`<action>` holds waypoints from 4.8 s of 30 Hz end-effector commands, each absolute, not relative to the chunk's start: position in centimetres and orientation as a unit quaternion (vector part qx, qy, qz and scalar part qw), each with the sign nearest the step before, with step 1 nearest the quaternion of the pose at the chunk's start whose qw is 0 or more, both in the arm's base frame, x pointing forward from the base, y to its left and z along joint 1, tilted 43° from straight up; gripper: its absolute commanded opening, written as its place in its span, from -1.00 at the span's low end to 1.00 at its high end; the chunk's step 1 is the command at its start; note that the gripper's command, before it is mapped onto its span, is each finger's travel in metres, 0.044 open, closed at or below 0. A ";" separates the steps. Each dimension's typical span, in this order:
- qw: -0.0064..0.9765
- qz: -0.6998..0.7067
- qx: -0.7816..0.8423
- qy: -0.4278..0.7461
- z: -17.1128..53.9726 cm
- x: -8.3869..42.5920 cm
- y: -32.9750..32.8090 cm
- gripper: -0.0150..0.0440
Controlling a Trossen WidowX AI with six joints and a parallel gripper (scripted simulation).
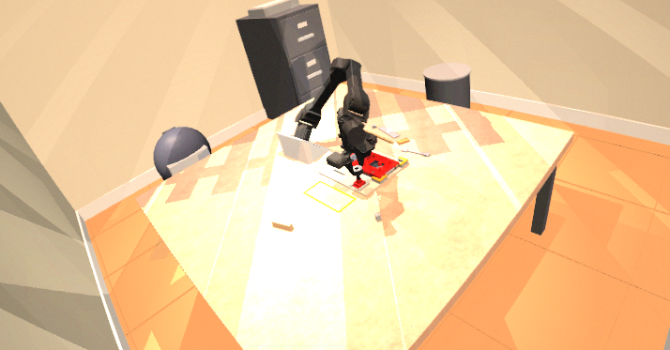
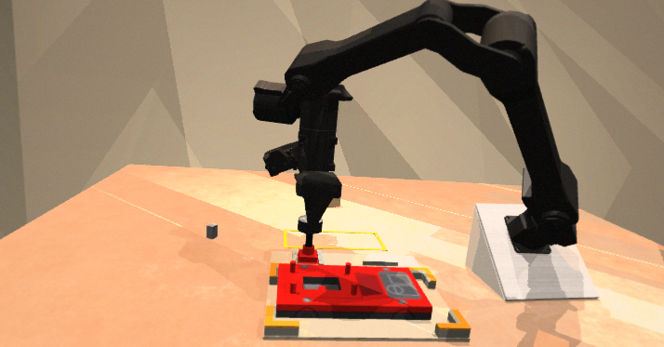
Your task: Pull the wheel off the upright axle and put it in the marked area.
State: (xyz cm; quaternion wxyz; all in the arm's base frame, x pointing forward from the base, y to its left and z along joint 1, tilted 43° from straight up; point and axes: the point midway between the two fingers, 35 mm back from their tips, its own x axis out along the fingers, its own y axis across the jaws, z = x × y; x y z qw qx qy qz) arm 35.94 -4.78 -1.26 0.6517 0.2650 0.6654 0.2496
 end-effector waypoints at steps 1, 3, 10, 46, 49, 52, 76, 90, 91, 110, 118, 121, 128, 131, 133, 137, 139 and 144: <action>0.653 0.249 0.262 0.665 -1.0 35.9 -4.9 -0.49; 0.653 0.249 0.262 0.665 -1.0 35.9 -5.0 -0.49; 0.653 0.249 0.262 0.665 -0.8 35.9 -5.1 -0.49; 0.653 0.245 0.262 0.667 -2.3 32.8 -12.0 -0.49; 0.654 0.245 0.261 0.667 -3.0 32.0 -12.9 -0.49; 0.654 0.245 0.261 0.667 -3.7 31.2 -13.8 -0.49; 0.654 0.246 0.261 0.666 -8.6 30.2 -11.7 -0.49; 0.650 0.250 0.259 0.669 -12.0 29.9 -8.1 -0.31; 0.650 0.250 0.259 0.669 -12.0 29.9 -8.1 -0.22; 0.653 0.247 0.261 0.666 -7.6 29.9 -12.2 0.53; 0.653 0.244 0.263 0.667 -4.8 26.0 -12.7 1.00; 0.652 0.245 0.262 0.667 -3.1 23.7 -12.8 1.00; 0.651 0.246 0.262 0.668 -1.8 21.8 -12.7 1.00; 0.651 0.246 0.262 0.668 -1.8 21.8 -12.7 1.00; 0.651 0.246 0.262 0.668 -1.8 21.8 -12.7 1.00; 0.651 0.246 0.262 0.668 -1.8 21.8 -12.7 1.00; 0.651 0.246 0.262 0.668 -1.8 21.8 -12.7 1.00; 0.651 0.246 0.262 0.668 -1.8 21.8 -12.7 1.00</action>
